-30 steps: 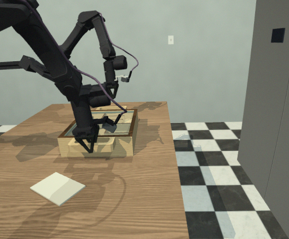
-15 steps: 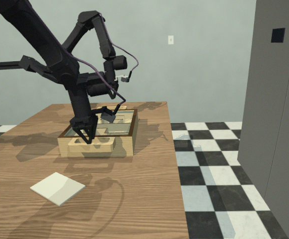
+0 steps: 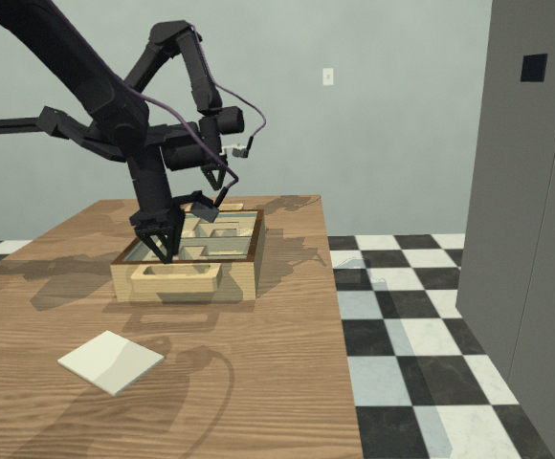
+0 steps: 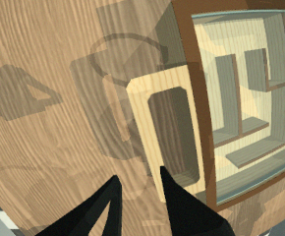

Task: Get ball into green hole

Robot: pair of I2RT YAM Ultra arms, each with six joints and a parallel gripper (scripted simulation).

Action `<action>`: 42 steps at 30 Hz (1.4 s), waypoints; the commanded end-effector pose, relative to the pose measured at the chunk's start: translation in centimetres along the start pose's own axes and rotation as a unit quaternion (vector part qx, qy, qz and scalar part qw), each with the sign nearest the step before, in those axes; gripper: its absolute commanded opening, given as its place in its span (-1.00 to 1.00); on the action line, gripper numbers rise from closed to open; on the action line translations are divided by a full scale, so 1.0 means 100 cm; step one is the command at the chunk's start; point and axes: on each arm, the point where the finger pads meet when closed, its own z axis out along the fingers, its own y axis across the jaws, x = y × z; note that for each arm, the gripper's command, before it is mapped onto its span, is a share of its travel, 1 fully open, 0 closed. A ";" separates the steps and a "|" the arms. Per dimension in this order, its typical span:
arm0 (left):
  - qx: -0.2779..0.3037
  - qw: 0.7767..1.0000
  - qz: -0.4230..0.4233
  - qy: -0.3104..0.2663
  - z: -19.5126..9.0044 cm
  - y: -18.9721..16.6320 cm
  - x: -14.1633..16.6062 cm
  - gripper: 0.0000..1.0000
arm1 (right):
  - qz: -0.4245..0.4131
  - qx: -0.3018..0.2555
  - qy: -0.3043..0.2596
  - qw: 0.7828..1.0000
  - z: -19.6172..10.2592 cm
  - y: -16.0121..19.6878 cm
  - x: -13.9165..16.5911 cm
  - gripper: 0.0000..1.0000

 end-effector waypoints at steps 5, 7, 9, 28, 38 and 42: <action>0.012 1.000 0.006 -0.002 -0.002 -0.011 0.001 -0.23 | 0.009 -0.016 -0.025 1.000 -0.017 0.007 -0.016 -0.23; 0.012 1.000 0.006 -0.002 -0.002 -0.011 0.001 -0.23 | 0.011 -0.018 -0.029 0.999 -0.017 0.008 -0.018 -0.23; 0.012 1.000 0.006 -0.002 -0.002 -0.011 0.001 -0.23 | 0.006 -0.018 -0.020 1.000 -0.011 0.011 -0.012 -0.23; 0.020 0.998 -0.012 -0.056 -0.022 0.000 -0.038 -0.23 | 0.022 -0.024 -0.035 0.999 -0.016 -0.005 -0.019 -0.23; 0.067 0.986 -0.004 -0.153 -0.073 0.007 -0.077 -0.23 | 0.084 -0.083 -0.146 0.982 -0.069 -0.050 -0.072 -0.23; 0.073 0.982 -0.003 -0.174 -0.088 0.012 -0.084 -0.23 | 0.094 -0.090 -0.167 0.977 -0.083 -0.064 -0.078 -0.23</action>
